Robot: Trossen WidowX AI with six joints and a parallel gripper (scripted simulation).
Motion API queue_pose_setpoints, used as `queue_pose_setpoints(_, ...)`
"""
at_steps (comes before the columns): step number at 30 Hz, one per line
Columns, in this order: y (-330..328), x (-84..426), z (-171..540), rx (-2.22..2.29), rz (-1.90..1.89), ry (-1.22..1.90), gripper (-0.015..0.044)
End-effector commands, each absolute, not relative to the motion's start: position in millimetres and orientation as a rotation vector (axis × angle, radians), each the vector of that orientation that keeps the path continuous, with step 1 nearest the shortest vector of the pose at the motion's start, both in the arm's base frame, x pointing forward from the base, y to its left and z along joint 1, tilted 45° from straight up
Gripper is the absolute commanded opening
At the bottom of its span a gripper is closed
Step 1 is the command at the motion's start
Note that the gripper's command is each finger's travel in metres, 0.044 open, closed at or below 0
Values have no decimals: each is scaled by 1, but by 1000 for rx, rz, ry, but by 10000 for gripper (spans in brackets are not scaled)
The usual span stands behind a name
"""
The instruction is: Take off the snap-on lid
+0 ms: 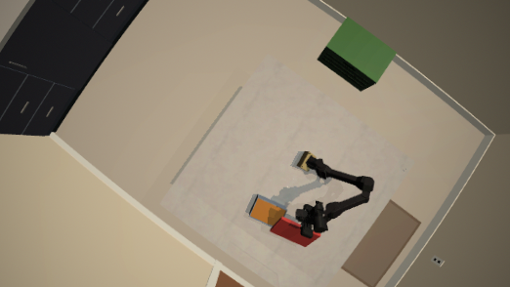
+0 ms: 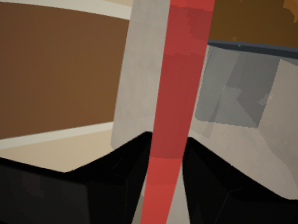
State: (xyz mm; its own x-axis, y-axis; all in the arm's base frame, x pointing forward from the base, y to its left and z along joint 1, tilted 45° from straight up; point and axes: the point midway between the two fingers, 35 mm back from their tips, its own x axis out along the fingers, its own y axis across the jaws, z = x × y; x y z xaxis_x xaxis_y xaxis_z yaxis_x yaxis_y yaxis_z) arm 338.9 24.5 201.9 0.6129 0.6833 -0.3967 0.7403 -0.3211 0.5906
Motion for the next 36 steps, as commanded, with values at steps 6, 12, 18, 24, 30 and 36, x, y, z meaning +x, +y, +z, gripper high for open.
queue_pose_setpoints(6,35,331,216,2072,-98,1107,0)
queue_pose_setpoints(12,43,327,224,2072,-98,1108,0)
queue_pose_setpoints(18,50,322,233,2072,-98,1108,0)
queue_pose_setpoints(24,58,318,241,2073,-98,1108,0)
queue_pose_setpoints(30,65,313,249,2073,-98,1109,0)
queue_pose_setpoints(36,73,309,257,2074,-98,1109,0)
